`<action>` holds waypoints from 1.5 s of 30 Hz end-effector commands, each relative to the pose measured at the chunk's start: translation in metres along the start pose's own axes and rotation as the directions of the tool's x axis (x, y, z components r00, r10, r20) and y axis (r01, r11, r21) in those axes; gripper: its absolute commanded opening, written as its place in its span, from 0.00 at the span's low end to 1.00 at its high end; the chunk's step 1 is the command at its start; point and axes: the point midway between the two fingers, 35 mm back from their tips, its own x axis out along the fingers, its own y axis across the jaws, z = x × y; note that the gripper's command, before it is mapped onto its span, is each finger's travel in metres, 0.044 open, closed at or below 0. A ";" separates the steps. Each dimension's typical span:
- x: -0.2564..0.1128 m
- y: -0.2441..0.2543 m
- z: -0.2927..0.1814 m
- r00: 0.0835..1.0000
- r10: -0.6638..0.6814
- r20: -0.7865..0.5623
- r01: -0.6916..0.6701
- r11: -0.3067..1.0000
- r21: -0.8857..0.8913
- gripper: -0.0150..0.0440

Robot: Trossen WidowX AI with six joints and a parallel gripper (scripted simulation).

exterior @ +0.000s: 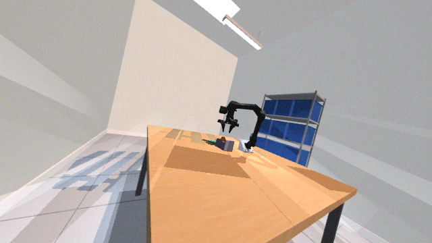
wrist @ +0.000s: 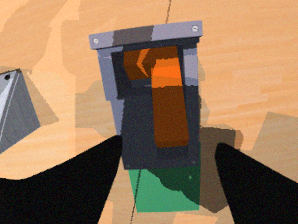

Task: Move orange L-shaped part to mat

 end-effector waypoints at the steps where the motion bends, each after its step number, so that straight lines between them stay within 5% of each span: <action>1: -0.005 -0.004 -0.010 1.000 -0.011 -0.017 0.008 0.985 -0.170 0.73; 45: 0.073 -0.006 -0.011 1.000 -0.012 -0.015 0.009 0.985 -0.171 0.73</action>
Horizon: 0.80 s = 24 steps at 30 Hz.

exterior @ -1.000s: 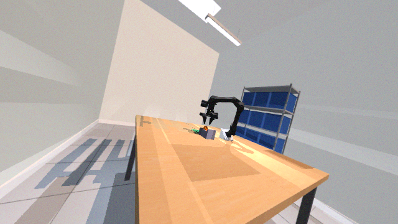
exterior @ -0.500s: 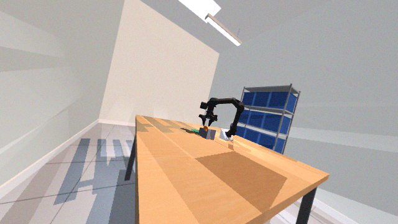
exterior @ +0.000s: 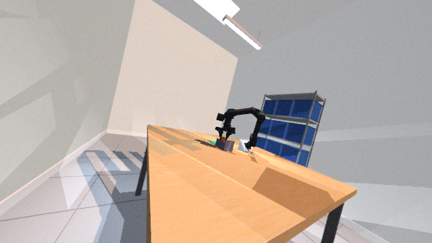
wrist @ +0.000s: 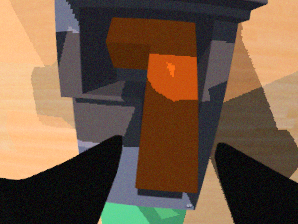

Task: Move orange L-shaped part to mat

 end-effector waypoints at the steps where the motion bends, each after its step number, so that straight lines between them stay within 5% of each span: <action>1: 0.005 0.001 0.001 1.000 -0.002 0.007 0.002 1.000 0.009 0.73; 6: 0.001 0.000 0.000 1.000 0.001 0.000 -0.001 1.000 0.000 0.51; 16: 0.001 0.000 0.000 1.000 0.001 0.000 -0.001 1.000 0.000 0.39; 19: 0.001 0.000 0.000 1.000 0.001 0.000 -0.001 1.000 0.000 0.26; 24: 0.001 0.000 0.000 1.000 0.000 0.000 0.000 1.000 0.000 0.25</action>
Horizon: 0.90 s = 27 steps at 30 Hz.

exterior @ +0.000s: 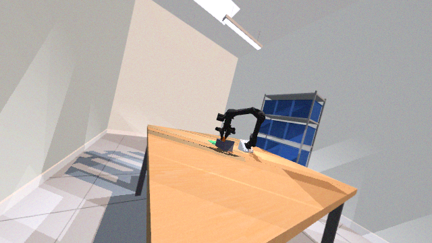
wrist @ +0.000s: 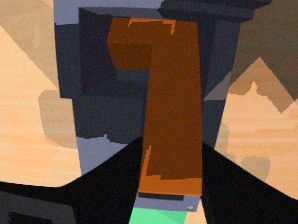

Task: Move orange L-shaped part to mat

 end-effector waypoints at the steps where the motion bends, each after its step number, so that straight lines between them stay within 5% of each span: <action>1: -0.001 0.000 0.000 1.000 -0.001 -0.001 0.001 1.000 -0.002 0.25; 27: -0.039 0.000 0.000 1.000 -0.003 0.004 0.003 1.000 0.006 0.25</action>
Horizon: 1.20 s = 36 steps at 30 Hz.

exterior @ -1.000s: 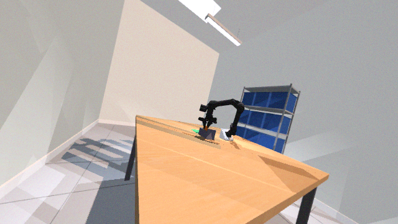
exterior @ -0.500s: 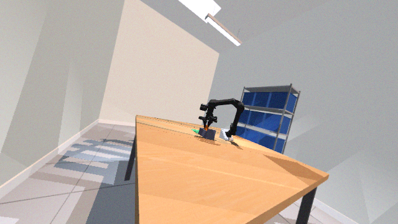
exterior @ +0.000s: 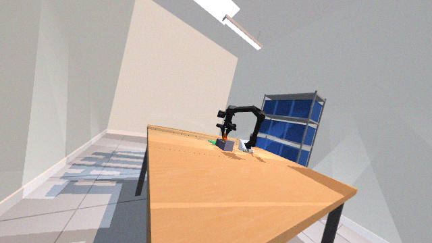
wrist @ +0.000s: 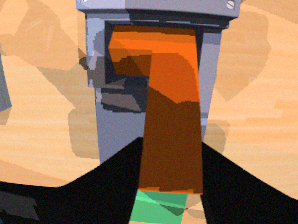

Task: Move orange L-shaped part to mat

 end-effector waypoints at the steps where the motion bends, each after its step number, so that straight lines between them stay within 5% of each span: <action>1: -0.009 -0.002 0.000 1.000 -0.008 -0.001 0.008 1.000 -0.004 0.25; 36: -0.055 -0.001 0.000 1.000 -0.007 -0.001 0.007 1.000 -0.002 0.25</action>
